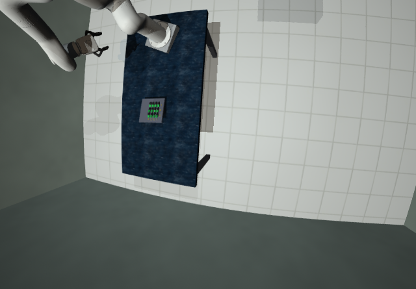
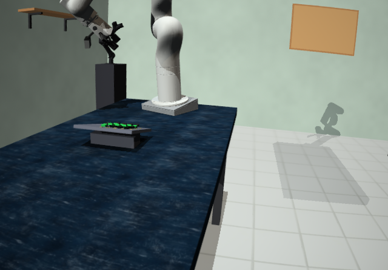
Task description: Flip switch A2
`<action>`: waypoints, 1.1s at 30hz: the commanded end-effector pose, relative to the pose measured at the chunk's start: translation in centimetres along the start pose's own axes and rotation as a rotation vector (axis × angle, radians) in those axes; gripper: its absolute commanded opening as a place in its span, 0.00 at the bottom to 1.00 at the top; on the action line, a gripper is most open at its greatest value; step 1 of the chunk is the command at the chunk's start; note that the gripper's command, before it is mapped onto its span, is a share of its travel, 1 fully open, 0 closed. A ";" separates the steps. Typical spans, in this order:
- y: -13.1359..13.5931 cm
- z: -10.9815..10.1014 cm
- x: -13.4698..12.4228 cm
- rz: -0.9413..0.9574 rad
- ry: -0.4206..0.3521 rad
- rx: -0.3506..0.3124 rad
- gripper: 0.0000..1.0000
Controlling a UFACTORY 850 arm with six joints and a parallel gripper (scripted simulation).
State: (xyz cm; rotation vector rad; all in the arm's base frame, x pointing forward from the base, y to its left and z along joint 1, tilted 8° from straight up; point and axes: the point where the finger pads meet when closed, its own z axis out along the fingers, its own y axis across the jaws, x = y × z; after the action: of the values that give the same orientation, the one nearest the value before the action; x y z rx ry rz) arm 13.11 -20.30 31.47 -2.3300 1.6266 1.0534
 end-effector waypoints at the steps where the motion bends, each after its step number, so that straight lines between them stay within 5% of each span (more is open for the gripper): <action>1: 0.0 -0.1 0.0 0.000 0.001 0.000 1.00; 17: 0.0 -0.1 0.0 0.000 0.001 0.000 1.00; 18: 0.0 -0.1 0.0 0.000 0.002 0.001 0.00; 21: -2.2 -0.6 0.4 -0.008 0.020 0.027 0.00; 24: -8.5 -1.9 1.0 -0.031 0.069 0.114 0.00; 30: -15.8 -3.2 0.4 -0.058 0.118 0.254 0.00; 33: -18.2 -3.6 0.3 -0.058 0.118 0.254 0.00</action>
State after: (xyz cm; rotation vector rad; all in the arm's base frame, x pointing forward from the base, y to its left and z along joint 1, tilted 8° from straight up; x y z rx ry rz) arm 26.18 -16.15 29.66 -2.3022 1.6154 0.7232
